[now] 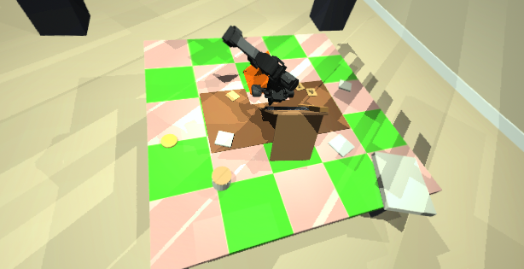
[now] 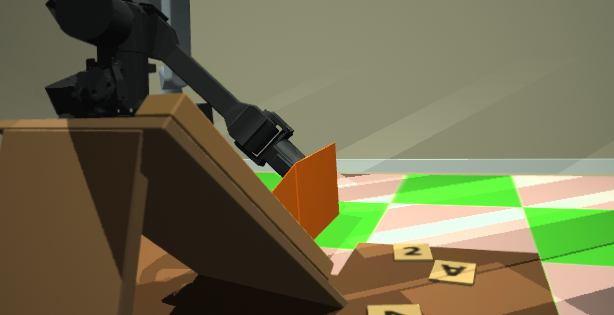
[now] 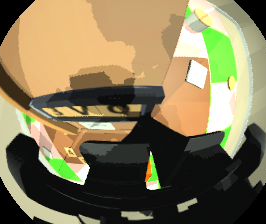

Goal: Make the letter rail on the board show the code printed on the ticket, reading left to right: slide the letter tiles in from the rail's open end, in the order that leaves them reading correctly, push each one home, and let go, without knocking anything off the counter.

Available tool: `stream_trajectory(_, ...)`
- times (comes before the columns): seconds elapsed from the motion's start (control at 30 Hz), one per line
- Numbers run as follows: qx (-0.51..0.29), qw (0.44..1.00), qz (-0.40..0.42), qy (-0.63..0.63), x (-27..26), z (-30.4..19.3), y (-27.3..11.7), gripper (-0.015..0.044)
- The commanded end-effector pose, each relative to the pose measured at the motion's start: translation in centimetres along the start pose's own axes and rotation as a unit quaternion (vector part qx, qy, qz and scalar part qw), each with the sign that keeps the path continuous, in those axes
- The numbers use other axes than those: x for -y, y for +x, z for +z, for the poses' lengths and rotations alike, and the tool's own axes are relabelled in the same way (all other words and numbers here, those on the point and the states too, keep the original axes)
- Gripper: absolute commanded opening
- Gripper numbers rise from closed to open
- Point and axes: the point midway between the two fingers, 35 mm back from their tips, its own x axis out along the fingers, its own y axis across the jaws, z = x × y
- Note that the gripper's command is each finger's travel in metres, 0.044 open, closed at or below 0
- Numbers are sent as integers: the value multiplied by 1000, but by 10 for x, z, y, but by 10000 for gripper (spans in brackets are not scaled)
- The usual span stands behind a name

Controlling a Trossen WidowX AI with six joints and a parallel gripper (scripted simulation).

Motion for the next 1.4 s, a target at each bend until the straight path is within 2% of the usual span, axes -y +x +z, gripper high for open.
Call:
stream_trajectory(0.0, 1, 1000, 2, 4, 2, -4, -6, 0)
stream_trajectory(0.43, 1, 1000, 3, 4, 2, -10, -13, 0)
stream_trajectory(0.53, 29, 1000, -8, -2, -12, -13, -24, 79)
stream_trajectory(0.77, 183, 983, -25, -3, -67, -46, -83, 263)
stream_trajectory(1.0, 335, 942, 4, 3, -105, -92, -132, 440)
stream_trajectory(1.37, 339, 941, 5, 3, -106, -93, -134, 440)
